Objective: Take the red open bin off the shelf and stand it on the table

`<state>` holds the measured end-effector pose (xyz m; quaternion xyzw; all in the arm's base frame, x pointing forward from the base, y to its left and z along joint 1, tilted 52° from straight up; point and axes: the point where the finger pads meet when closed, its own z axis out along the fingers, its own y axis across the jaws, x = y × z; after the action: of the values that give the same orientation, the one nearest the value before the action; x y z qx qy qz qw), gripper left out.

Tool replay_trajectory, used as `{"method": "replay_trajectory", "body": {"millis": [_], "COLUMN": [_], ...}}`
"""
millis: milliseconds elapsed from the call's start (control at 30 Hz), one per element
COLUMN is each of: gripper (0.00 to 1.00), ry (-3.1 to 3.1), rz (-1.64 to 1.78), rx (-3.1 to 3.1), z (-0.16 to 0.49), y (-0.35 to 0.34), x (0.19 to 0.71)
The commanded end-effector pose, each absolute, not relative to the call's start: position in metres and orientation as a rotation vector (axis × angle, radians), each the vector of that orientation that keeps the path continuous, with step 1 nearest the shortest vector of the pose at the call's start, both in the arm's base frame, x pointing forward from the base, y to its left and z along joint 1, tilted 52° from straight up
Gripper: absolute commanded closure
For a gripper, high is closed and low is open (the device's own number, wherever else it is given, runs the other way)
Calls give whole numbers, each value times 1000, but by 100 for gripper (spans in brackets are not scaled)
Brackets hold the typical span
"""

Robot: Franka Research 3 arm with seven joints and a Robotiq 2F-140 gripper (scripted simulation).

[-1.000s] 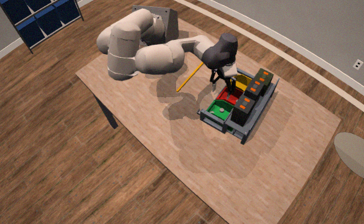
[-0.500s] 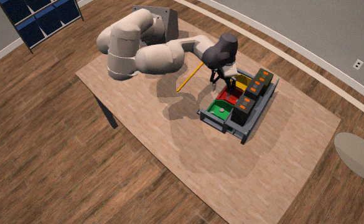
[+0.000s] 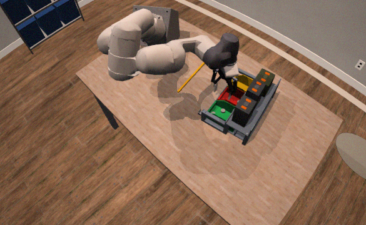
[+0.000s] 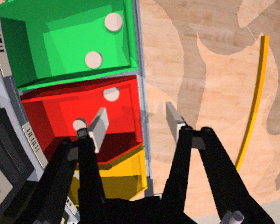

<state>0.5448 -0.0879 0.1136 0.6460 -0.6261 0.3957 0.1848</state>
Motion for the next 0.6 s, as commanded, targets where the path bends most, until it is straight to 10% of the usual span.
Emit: {"method": "replay_trajectory", "body": {"millis": [0,200,233,567], "gripper": [43,43,100,100], "ry": [-1771,-1771,-1765,-1765], "rz": [1117,1117,1115,1115], "rx": [1820,1820,1821,1821], "z": [115,115,114,114], "y": [-87,-87,-88,-88], "x": [546,546,545,545]}}
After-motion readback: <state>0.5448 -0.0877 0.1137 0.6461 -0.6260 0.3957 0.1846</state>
